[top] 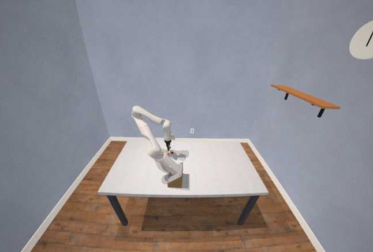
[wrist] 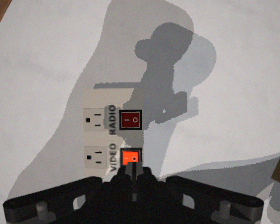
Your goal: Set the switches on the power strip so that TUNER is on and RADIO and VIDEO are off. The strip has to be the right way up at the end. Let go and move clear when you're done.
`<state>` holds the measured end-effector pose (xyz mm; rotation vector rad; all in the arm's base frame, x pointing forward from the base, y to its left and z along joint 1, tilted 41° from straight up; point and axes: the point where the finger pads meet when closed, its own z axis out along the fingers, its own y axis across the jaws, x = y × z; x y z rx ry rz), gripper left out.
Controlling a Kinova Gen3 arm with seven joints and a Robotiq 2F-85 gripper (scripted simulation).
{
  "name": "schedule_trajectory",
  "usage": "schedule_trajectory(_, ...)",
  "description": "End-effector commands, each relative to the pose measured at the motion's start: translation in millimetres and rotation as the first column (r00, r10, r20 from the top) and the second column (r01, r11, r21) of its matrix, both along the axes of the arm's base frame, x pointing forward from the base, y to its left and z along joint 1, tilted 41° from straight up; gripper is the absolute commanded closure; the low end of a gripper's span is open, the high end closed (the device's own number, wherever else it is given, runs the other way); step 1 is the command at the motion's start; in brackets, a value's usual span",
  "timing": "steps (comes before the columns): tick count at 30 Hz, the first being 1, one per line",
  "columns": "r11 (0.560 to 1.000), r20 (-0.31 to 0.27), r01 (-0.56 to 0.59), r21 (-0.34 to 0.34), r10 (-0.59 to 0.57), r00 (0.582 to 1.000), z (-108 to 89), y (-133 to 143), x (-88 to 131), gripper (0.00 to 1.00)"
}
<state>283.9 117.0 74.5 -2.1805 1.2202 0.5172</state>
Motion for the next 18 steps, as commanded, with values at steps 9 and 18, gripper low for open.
schedule_trajectory(9, 1.0, 0.002, -0.005, 0.004, 0.005, 1.0, -6.1, 6, -2, 1.0)
schedule_trajectory(18, 1.0, 0.002, -0.005, 0.003, 0.005, 1.0, -13.8, 13, -2, 1.0)
